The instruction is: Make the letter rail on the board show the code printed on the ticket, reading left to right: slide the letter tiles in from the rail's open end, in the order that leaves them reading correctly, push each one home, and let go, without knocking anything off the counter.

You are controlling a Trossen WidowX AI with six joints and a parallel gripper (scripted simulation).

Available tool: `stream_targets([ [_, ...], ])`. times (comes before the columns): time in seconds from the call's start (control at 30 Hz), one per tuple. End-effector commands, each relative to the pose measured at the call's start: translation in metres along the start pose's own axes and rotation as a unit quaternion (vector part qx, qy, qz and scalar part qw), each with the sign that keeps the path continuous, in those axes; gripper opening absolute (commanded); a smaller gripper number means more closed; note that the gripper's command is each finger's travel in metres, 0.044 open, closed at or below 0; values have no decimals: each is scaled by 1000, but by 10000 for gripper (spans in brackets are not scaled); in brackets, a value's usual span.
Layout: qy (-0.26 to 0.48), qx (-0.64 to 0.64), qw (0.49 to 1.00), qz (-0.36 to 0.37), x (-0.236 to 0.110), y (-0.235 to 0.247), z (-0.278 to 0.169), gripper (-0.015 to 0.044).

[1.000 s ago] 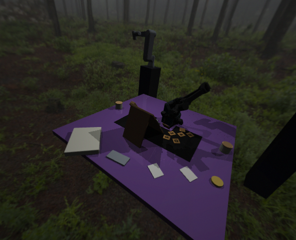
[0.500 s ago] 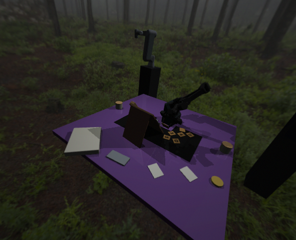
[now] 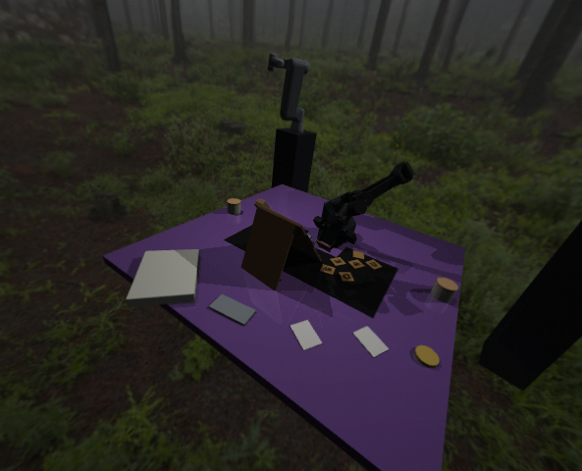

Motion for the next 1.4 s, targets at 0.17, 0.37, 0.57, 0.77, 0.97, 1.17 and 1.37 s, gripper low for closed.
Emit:
stream_targets([
  [0.17, 2, -1, 1000, 0, 0, -5, -1, 0],
  [0.37, 2, -1, 1000, 0, 0, -8, -1, 0],
  [0.57, 2, -1, 1000, 0, 1, -11, -1, 0],
  [0.77, 2, -1, 1000, 0, 1, -14, -1, 0],
  [0.97, 2, -1, 1000, 0, 1, -17, -1, 0],
  [1.17, 2, -1, 1000, 0, 1, -20, -1, 0],
  [1.37, 2, -1, 1000, 0, 1, -23, -1, 0],
])
Point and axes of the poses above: the point midway between the two fingers, 35 mm back from their tips, its own x axis out along the fingers, its own y axis across the jaws, z = x × y, the point moved 7 cm from there along -x, back along the fingers, and after that the axes turned 1 degree about -x, right-handed, at the moved point
